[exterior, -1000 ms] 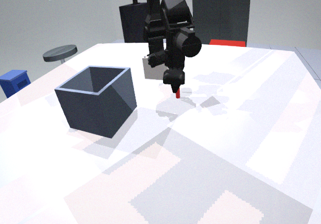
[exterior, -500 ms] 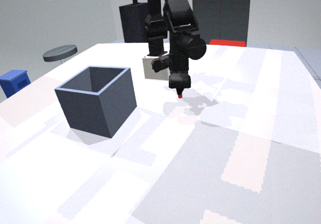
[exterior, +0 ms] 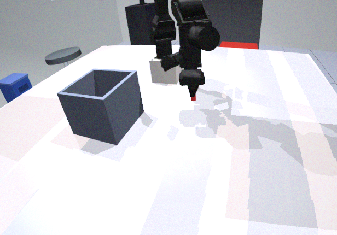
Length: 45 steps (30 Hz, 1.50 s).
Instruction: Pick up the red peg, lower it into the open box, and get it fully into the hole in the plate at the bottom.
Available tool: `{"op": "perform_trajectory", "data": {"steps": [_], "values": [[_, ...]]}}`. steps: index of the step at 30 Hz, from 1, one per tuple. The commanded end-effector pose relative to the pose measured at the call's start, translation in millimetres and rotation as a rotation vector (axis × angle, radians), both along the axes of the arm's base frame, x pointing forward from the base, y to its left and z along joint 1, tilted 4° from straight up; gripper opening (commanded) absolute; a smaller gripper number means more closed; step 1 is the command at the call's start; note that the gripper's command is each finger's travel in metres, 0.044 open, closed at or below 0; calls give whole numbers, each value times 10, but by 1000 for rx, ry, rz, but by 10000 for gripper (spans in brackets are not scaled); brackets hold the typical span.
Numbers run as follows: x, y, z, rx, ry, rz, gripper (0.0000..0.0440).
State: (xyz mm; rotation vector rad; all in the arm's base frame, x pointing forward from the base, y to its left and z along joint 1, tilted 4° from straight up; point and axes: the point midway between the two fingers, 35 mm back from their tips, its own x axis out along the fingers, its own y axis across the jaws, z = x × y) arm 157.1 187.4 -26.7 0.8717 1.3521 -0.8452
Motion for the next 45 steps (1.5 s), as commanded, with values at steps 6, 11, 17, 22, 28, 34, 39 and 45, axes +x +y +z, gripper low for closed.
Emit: {"op": "perform_trajectory", "data": {"steps": [6,11,17,22,28,34,39,45], "values": [[156,152,243,63,-49,-9,0],[265,226,411,99,-86,-5,0],[423,286,642,134,-138,3,0],[573,297,839,154,-187,9,0],[775,227,1069,161,-241,6,0],[944,95,1274,147,-276,1,0],[1086,-61,1407,124,-302,-11,0],[1233,-288,1508,91,-321,-35,0]]}}
